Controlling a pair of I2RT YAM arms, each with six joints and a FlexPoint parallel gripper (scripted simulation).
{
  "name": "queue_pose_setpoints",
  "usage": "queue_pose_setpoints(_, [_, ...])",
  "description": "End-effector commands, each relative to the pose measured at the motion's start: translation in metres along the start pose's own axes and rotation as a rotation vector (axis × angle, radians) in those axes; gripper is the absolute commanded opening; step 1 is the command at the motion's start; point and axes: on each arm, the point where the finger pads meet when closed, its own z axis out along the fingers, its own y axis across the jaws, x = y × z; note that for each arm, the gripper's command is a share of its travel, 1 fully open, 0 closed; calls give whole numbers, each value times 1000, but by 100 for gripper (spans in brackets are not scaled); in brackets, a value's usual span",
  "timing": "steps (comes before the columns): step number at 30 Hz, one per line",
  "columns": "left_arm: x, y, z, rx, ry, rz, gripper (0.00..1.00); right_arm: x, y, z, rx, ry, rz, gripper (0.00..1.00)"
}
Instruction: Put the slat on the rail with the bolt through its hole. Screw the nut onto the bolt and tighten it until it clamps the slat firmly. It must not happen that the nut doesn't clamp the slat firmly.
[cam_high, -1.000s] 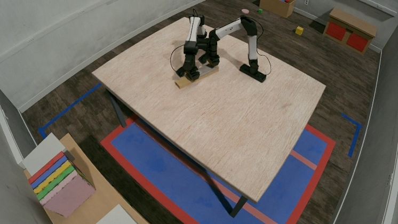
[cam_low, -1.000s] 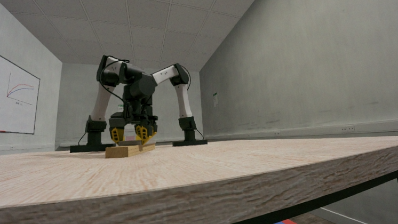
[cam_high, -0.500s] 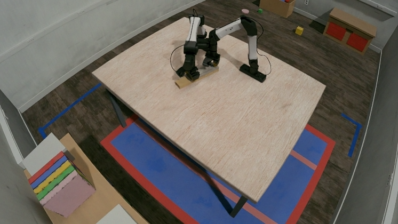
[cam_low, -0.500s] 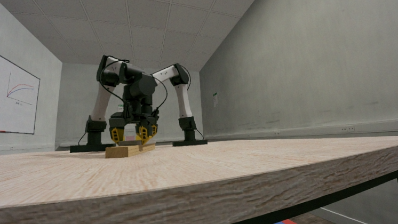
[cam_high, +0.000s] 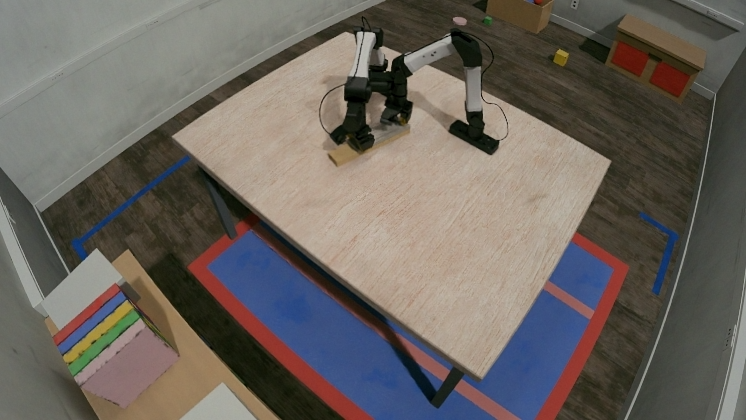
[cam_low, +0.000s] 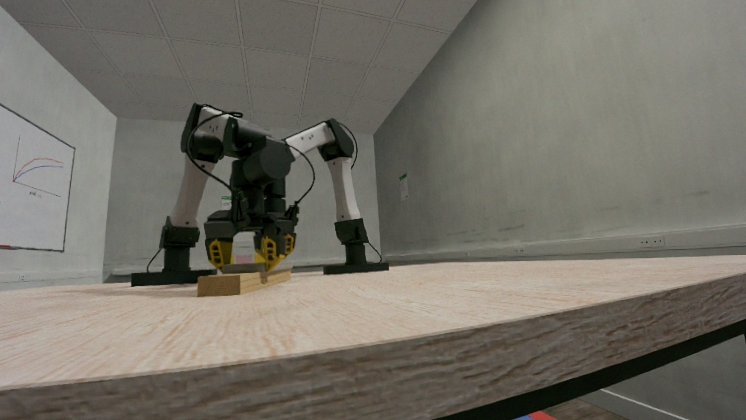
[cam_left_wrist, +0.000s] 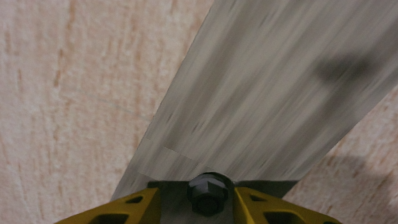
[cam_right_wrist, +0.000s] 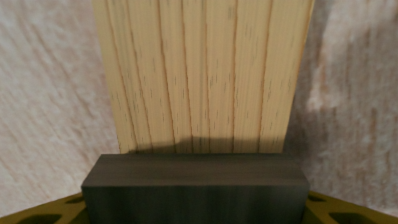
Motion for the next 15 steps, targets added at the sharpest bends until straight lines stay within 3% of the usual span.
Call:
queue_pose_setpoints(1, [-2,-6,-9,30,-15,2,36,-3,3,-7,-15,-17,2,67])
queue_pose_setpoints(15, [-2,-7,-6,30,-15,2,36,-3,3,-7,-15,-17,2,67])
